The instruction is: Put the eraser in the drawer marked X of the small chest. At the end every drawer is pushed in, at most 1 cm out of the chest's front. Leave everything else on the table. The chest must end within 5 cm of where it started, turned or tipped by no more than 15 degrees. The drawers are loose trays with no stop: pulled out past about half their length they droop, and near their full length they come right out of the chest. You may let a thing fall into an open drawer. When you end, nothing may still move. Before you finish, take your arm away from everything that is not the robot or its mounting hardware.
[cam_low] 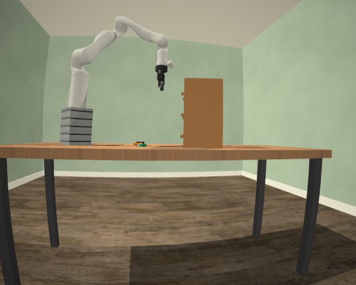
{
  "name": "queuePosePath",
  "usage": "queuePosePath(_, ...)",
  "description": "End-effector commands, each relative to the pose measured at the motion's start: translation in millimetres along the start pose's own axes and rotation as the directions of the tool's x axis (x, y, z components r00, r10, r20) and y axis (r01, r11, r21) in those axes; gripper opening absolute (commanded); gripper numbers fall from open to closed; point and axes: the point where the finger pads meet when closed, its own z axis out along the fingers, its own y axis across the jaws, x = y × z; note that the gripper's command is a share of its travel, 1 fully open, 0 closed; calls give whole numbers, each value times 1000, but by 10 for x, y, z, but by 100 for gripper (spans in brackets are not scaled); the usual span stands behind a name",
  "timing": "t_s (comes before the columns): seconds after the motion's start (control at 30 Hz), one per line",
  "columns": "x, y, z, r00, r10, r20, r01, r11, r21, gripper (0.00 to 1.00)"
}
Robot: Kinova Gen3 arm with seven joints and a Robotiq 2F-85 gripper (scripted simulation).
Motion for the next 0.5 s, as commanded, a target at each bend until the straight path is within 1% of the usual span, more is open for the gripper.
queuePosePath(0.0, 2, -1, -8, 1000, 0, -1, 0, 1000, 1, 100)
queuePosePath(0.17, -39, 29, -52, 1000, 0, -1, 0, 1000, 1, 100)
queuePosePath(0.37, -178, 133, -198, 1000, 0, -1, 0, 1000, 1, 100)
queuePosePath(0.43, -178, 133, -198, 1000, 0, -1, 0, 1000, 1, 100)
queuePosePath(0.47, -207, 155, -229, 1000, 0, -1, 0, 1000, 1, 100)
